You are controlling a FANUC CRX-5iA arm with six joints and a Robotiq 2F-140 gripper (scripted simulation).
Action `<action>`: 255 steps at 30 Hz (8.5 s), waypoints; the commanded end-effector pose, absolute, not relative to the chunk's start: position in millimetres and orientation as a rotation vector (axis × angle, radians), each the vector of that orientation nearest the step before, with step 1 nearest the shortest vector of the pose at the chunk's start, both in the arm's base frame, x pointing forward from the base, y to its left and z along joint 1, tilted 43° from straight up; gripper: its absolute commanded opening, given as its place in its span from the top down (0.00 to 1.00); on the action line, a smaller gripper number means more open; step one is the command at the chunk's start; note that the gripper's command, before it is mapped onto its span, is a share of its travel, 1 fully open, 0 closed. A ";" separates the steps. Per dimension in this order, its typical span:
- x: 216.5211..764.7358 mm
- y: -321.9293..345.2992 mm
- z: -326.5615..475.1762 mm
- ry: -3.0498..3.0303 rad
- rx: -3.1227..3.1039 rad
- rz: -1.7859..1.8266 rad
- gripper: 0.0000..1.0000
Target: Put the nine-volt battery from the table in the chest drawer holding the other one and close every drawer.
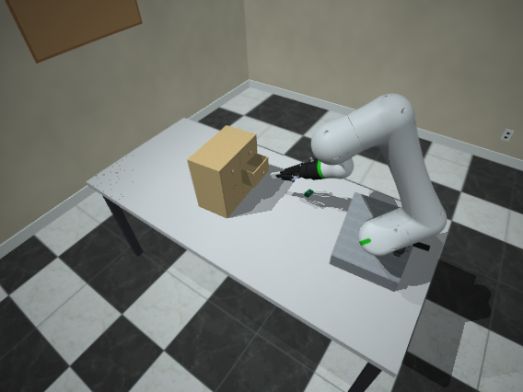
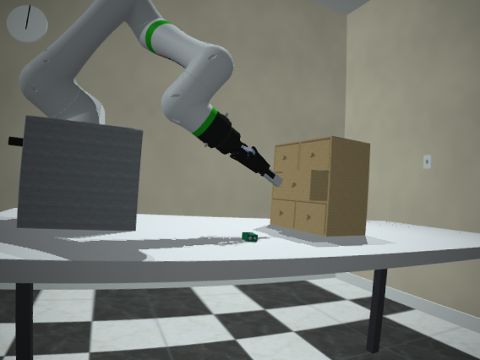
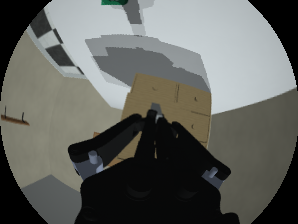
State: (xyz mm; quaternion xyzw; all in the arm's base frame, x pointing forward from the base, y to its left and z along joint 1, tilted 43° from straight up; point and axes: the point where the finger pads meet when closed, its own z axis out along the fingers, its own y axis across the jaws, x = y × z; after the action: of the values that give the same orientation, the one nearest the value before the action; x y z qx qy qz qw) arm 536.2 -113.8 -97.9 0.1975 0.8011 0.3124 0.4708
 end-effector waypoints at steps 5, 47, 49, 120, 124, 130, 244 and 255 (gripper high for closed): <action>536.2 -113.8 -97.9 1.962 0.483 0.765 1.00; 548.0 -114.2 -97.9 1.962 0.483 0.765 1.00; 548.0 -114.2 -97.9 1.962 0.483 0.765 1.00; 639.8 -117.2 -97.6 1.962 0.483 0.765 1.00; 641.1 -117.3 -97.6 1.962 0.483 0.765 1.00; 642.0 -117.3 -97.6 1.962 0.483 0.765 1.00; 533.0 -132.9 -77.3 2.042 0.457 0.799 1.00; 517.5 -142.8 -66.5 2.186 0.405 0.857 1.00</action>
State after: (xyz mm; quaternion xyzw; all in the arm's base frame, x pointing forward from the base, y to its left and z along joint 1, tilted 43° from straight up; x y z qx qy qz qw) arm 521.7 -139.6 -70.2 0.1659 0.8435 0.3309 0.3892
